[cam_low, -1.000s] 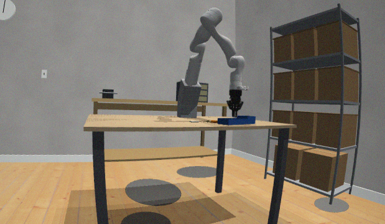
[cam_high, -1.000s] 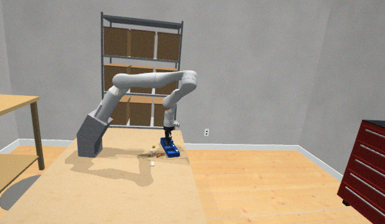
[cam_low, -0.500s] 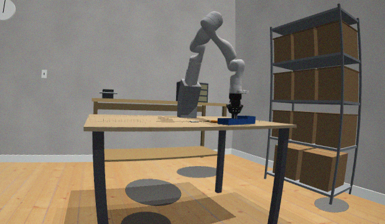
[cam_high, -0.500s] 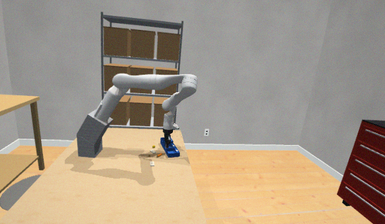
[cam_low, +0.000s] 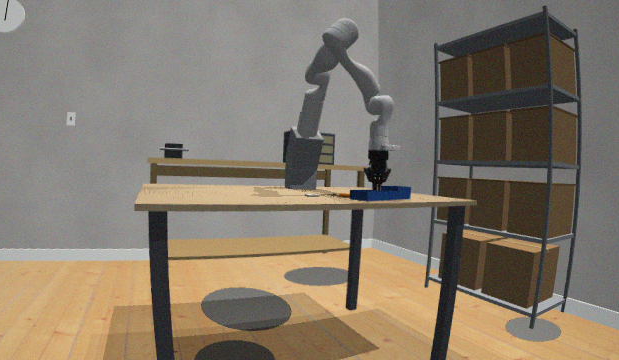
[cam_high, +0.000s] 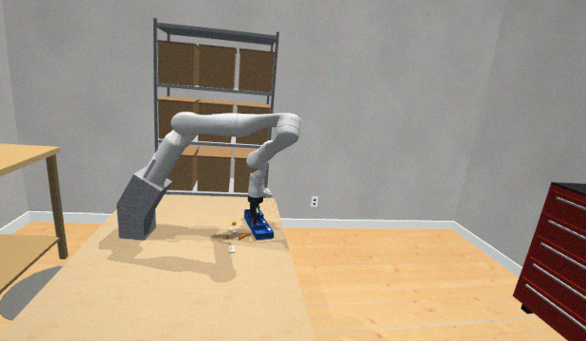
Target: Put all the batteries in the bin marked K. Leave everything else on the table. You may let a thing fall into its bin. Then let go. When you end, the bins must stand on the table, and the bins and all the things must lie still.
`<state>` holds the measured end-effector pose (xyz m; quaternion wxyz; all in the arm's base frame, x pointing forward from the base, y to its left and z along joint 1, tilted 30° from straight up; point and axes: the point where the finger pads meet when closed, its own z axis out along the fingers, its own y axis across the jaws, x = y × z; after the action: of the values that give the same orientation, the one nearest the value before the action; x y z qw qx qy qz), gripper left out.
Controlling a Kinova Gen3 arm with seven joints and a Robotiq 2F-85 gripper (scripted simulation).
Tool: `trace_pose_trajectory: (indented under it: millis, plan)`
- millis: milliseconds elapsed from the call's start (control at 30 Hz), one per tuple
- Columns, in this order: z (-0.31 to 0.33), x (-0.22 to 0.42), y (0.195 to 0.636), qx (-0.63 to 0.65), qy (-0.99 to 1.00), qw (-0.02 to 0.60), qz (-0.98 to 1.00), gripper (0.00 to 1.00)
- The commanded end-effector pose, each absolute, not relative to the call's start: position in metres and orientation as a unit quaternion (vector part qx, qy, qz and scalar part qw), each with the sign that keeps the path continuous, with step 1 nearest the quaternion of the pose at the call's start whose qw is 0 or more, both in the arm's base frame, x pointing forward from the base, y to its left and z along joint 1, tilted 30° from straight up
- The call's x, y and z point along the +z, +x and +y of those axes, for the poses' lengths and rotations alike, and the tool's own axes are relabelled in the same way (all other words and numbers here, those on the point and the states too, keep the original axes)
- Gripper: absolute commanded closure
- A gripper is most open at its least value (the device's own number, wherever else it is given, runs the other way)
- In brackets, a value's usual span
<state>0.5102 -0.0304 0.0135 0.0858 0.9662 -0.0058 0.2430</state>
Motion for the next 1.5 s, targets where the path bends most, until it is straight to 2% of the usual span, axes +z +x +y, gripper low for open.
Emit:
trace_pose_trajectory:
  millis: [0, 1467]
  plan:
    - [-0.030, 0.014, 0.510, 0.244, 0.966, 0.086, -0.006, 0.91]
    - [-0.027, 0.031, 0.501, 0.244, 0.966, 0.086, -0.006, 0.91]
